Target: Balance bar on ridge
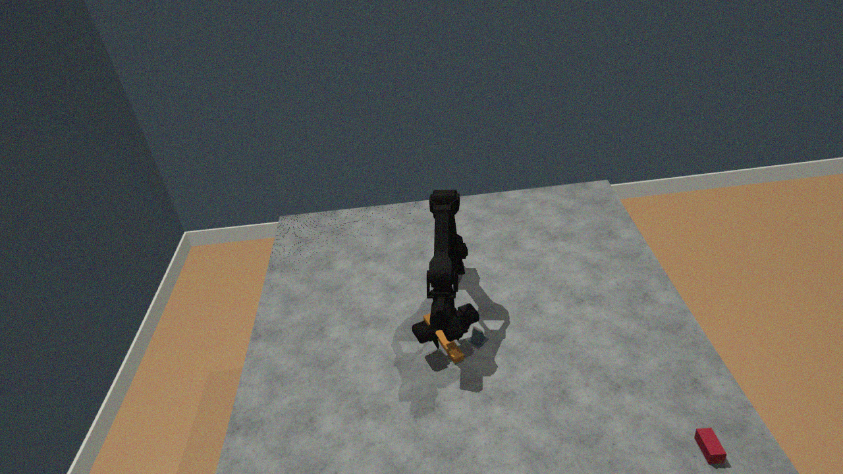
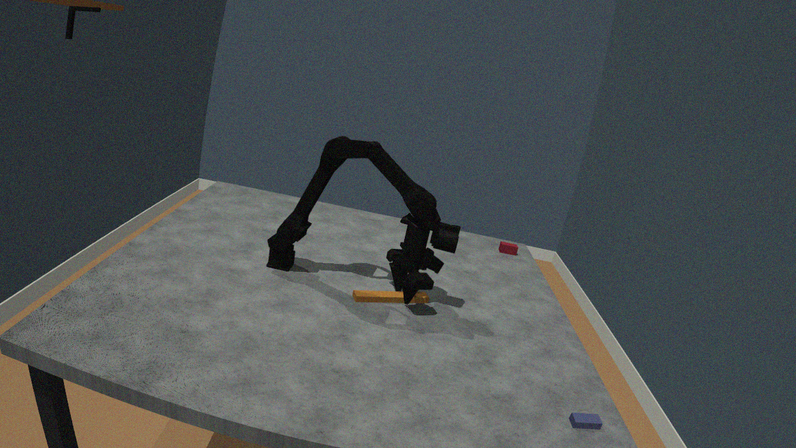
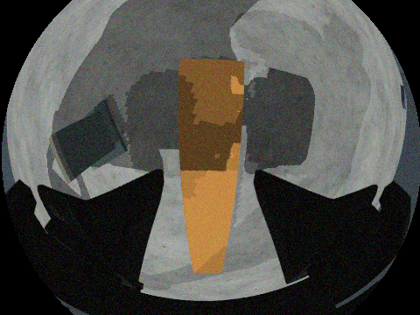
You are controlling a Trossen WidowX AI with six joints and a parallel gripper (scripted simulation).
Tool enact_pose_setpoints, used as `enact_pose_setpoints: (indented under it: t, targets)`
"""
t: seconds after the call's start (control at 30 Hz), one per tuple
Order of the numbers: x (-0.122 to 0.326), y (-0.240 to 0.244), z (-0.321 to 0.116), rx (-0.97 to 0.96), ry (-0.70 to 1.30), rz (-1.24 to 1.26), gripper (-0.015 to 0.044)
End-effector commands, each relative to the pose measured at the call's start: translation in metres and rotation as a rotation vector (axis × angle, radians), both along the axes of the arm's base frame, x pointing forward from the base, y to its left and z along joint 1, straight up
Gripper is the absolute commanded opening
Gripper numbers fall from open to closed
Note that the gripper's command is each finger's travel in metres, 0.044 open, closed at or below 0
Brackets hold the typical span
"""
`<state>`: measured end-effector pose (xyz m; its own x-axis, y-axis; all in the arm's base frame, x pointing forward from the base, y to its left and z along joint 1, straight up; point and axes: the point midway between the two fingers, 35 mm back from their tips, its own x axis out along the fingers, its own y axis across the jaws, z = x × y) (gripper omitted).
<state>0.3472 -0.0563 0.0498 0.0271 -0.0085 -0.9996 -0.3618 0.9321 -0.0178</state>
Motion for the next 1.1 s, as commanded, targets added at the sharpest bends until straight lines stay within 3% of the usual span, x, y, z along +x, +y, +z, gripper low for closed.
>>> enact_pose_setpoints:
  t: [0.0,0.13,0.37,0.47,1.07]
  targets:
    - [0.000,0.000,0.000,0.000,0.000,0.000,0.0236]
    - [0.000,0.000,0.000,0.000,0.000,0.000,0.0131]
    - [0.000,0.000,0.000,0.000,0.000,0.000,0.0085]
    - [0.001,0.000,0.004,0.000,0.000,0.000,0.0006]
    - [0.003,0.000,0.050,0.002,-0.001,0.003,0.0000]
